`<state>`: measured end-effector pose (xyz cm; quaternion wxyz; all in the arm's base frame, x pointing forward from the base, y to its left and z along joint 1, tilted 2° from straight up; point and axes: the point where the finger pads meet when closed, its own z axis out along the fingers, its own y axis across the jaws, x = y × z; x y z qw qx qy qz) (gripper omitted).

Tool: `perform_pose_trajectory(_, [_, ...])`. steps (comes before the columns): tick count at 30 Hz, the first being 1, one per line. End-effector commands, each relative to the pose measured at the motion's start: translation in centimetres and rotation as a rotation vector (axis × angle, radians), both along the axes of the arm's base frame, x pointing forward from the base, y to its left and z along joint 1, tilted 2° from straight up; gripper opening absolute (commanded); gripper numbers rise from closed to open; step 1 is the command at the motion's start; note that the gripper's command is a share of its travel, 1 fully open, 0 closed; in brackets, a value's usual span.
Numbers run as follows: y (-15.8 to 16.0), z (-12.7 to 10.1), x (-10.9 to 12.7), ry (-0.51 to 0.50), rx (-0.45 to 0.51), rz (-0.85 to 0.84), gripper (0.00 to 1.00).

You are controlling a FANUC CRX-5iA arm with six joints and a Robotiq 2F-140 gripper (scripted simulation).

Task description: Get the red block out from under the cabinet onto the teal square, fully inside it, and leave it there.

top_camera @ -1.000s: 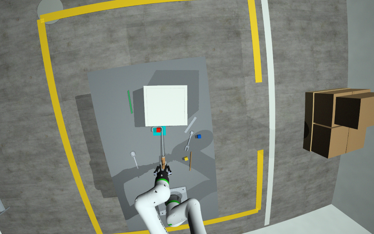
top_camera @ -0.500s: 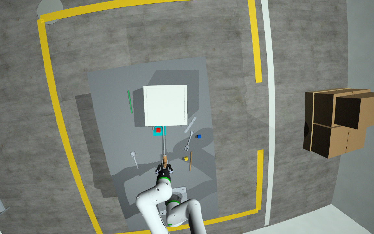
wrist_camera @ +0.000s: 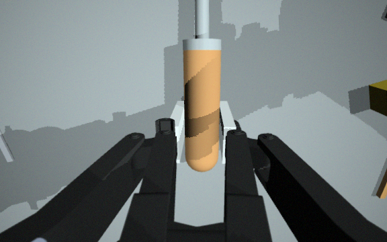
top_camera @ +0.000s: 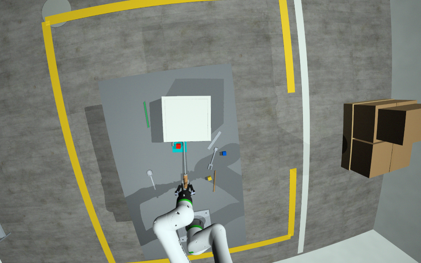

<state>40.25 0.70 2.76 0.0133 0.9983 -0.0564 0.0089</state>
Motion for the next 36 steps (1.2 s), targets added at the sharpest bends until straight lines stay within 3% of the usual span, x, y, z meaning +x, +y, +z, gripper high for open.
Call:
perform_pose_trajectory(1, [0.00, 0.02, 0.02, 0.000, 0.000, 0.000, 0.00])
perform_pose_trajectory(18, [0.00, 0.02, 0.02, 0.000, 0.000, 0.000, 0.00])
perform_pose_trajectory(19, [0.00, 0.02, 0.02, 0.000, 0.000, 0.000, 0.34])
perform_pose_trajectory(36, [0.00, 0.02, 0.02, 0.000, 0.000, 0.000, 0.34])
